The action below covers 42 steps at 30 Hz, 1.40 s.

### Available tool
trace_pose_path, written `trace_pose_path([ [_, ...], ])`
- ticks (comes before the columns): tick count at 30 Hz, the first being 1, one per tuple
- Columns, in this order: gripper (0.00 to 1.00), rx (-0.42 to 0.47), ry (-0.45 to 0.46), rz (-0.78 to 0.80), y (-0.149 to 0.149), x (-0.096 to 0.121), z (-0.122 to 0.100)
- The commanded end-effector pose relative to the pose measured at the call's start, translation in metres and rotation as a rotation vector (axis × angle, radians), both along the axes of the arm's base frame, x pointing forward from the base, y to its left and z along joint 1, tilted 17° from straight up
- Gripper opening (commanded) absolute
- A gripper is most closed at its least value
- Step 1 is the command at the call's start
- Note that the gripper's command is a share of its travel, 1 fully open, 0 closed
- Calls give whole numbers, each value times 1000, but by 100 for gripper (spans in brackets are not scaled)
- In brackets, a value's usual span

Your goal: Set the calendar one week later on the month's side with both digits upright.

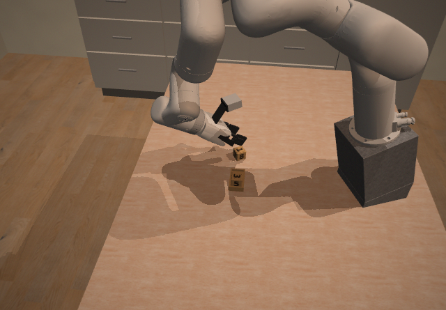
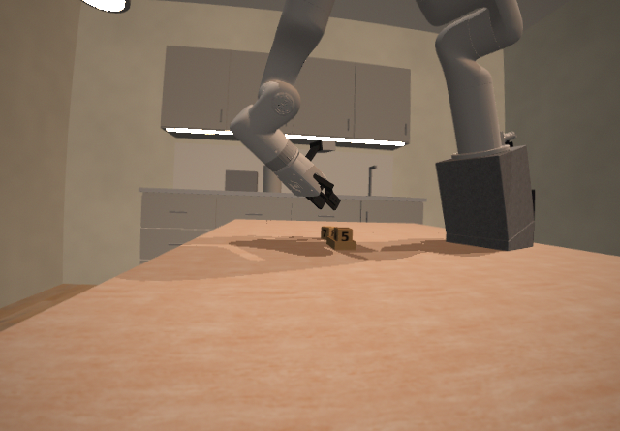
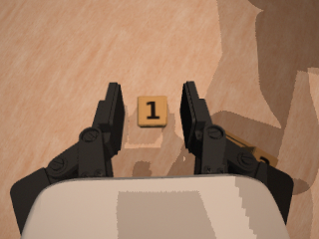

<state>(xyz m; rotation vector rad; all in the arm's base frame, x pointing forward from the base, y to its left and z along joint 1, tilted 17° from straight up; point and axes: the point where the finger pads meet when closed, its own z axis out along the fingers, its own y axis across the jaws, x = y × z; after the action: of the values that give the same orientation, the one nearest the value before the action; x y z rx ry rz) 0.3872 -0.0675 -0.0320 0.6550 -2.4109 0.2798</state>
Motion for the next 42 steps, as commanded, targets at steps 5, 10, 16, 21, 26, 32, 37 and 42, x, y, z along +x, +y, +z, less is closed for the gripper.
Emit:
trace_pose_path([
  [5,49,-1,2,-1,0,1,1],
  [10,49,-1,2,-1,0,1,0],
  [16,49,-1,2,-1,0,2,-2],
  [21,49,-1,2,-1,1,3,-6],
  [26,49,-1,2,-1,1,5,-12],
  [32,49,-1,2,-1,2,7,-18],
  [37,49,-1,2,-1,3,9,-27],
  [42,49,-1,2,-1,4,12,-36],
])
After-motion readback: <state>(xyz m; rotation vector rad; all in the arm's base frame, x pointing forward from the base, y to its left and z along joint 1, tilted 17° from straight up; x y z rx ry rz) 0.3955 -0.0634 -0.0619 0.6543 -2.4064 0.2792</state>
